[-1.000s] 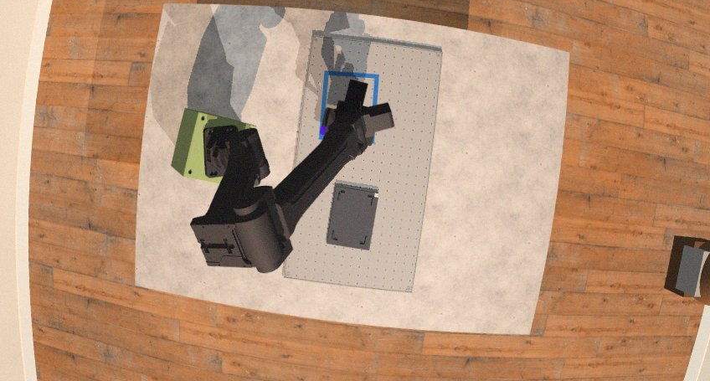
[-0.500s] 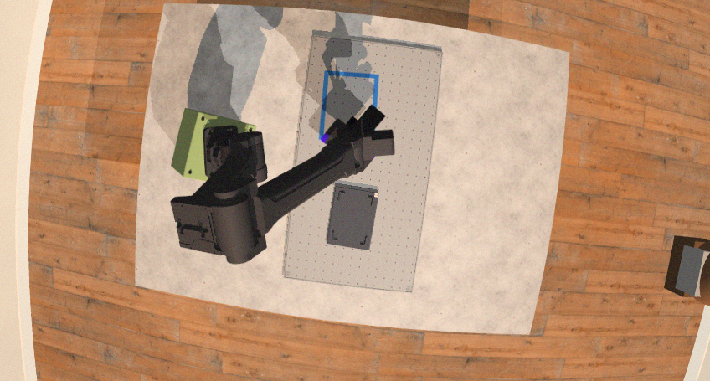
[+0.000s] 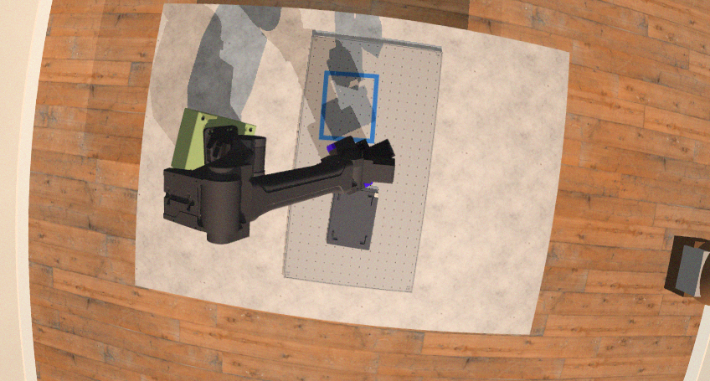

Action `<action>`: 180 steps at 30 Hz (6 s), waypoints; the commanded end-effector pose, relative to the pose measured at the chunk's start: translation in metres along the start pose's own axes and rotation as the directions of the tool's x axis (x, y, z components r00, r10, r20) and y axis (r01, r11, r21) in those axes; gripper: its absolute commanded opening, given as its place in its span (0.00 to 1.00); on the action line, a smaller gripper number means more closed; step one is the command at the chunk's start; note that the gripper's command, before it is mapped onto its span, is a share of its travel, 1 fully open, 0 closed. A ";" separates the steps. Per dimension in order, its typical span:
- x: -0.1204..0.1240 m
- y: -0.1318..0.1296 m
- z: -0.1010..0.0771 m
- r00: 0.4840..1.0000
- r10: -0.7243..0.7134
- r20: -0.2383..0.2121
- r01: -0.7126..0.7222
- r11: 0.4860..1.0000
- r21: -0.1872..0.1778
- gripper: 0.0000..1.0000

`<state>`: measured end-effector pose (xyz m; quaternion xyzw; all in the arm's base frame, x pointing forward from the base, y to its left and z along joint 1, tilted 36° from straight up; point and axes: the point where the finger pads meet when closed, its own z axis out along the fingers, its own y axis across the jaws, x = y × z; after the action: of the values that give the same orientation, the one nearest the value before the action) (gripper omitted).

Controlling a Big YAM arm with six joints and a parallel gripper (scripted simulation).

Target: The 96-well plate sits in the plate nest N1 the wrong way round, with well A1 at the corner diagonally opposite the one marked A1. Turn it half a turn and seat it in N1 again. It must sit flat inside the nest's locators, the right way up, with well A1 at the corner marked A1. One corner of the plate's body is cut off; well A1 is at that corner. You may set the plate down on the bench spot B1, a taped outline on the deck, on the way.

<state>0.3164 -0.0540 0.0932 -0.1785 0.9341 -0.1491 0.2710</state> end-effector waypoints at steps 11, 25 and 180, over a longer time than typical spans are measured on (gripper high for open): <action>-0.003 -0.051 -0.016 0.941 0.336 0.050 -0.337 0.941 0.016 0.00; 0.018 -0.086 -0.010 0.949 0.314 0.022 -0.314 0.949 0.010 0.00; 0.051 -0.145 0.032 -0.554 0.833 0.000 -0.832 -0.554 -0.017 0.00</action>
<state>0.3217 -0.2083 0.0978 0.7385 0.5987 0.1708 0.2588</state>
